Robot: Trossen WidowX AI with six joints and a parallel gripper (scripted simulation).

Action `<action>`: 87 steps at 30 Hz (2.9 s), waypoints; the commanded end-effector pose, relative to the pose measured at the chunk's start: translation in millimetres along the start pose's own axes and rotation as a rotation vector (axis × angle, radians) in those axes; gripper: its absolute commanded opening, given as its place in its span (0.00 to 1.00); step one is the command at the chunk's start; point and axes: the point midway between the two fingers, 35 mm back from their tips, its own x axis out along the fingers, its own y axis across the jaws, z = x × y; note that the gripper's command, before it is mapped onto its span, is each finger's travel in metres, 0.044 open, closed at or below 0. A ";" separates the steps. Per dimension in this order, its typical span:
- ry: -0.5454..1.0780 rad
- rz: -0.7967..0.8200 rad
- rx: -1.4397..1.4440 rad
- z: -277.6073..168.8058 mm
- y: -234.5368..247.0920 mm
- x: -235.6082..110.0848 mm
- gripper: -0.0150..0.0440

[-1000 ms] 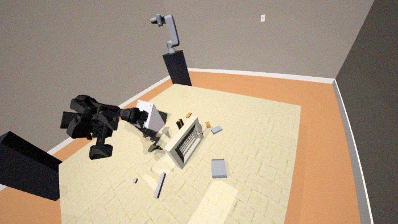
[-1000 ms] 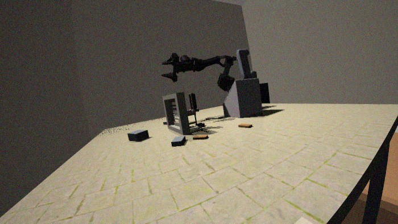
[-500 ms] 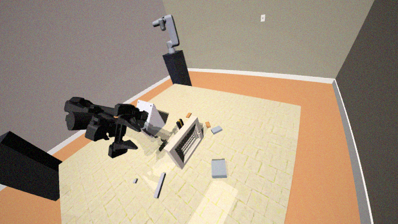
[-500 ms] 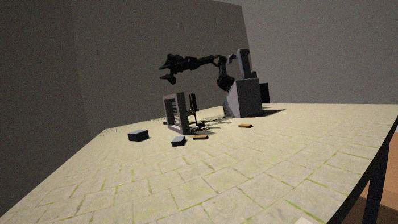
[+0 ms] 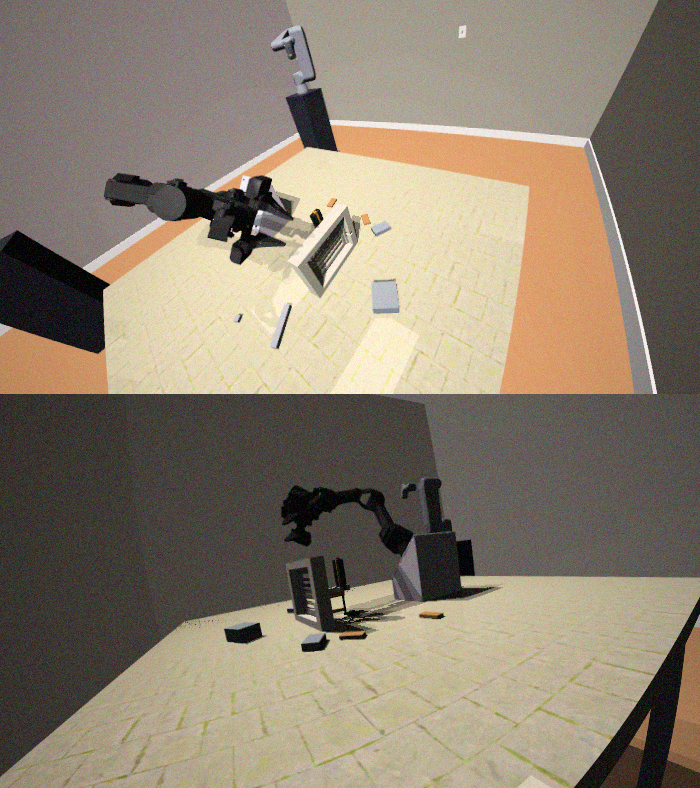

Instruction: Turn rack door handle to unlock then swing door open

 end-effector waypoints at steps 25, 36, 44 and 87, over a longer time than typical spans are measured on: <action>0.584 -0.340 -0.190 -113.1 32.3 40.7 0.74; 0.727 -0.513 -0.348 -145.9 39.0 38.6 0.74; 0.795 -0.643 -0.488 -163.6 43.8 34.6 0.74; 0.810 -0.683 -0.535 -193.9 5.1 62.6 0.74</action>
